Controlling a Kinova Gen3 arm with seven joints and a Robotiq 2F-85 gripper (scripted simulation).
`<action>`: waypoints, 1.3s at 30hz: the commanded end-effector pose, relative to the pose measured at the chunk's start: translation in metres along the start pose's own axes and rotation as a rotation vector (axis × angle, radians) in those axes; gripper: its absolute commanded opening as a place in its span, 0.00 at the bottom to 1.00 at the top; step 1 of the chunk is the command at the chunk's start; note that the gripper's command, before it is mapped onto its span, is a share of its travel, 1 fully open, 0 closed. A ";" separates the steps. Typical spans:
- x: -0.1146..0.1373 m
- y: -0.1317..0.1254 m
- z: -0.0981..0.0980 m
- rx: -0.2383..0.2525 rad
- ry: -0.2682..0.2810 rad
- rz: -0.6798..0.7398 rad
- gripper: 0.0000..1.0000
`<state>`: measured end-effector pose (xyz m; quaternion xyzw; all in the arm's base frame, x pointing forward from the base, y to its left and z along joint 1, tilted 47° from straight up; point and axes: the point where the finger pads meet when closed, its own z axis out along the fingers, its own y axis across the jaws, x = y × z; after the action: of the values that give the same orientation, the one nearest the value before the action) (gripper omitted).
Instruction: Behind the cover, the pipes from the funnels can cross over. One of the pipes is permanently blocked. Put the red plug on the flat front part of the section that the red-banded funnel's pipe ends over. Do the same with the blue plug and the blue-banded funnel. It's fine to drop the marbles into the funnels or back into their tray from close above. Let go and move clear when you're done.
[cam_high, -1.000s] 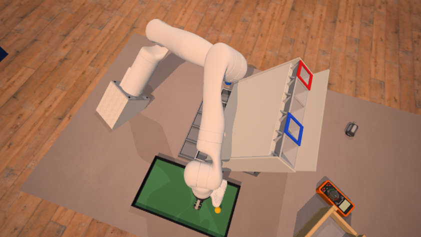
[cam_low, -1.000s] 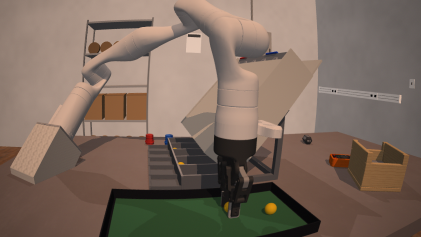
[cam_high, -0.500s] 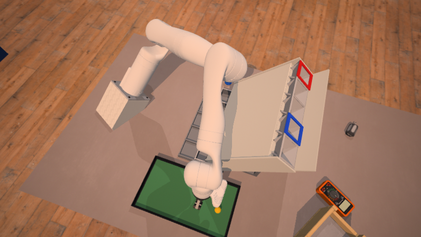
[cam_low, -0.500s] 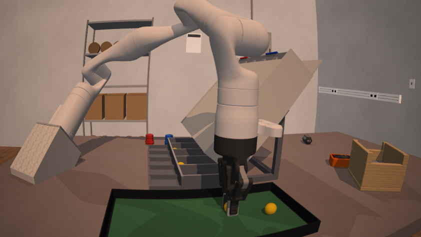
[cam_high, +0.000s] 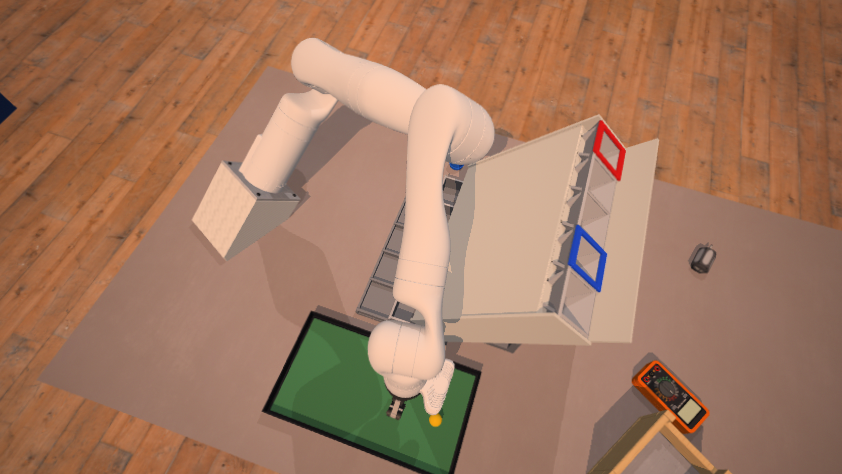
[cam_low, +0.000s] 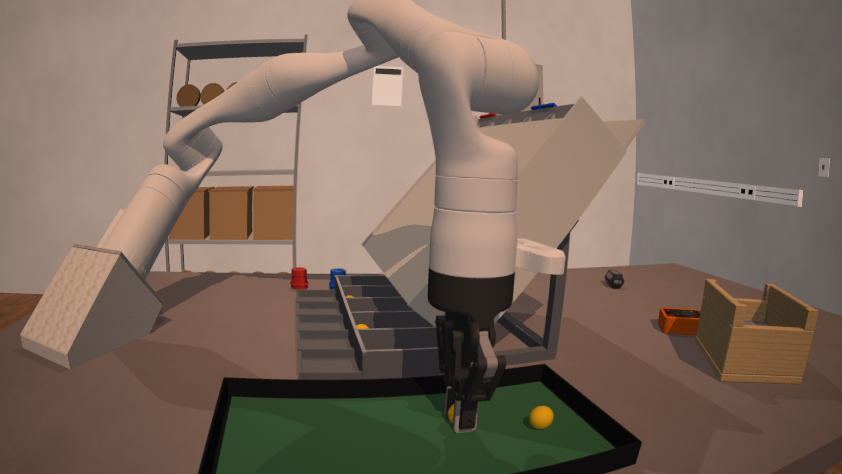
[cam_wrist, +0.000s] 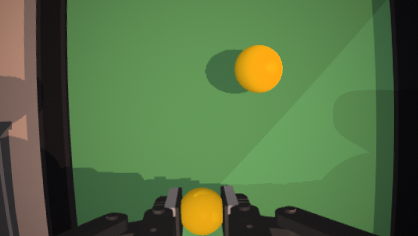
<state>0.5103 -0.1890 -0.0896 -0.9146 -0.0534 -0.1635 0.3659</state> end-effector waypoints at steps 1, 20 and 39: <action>0.000 0.001 -0.001 -0.002 0.001 0.000 0.00; 0.001 -0.001 -0.133 -0.002 0.001 0.000 0.00; -0.053 0.000 -0.173 -0.004 0.000 0.000 0.00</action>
<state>0.4166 -0.3045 0.0089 -0.9149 -0.0537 -0.1624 0.3656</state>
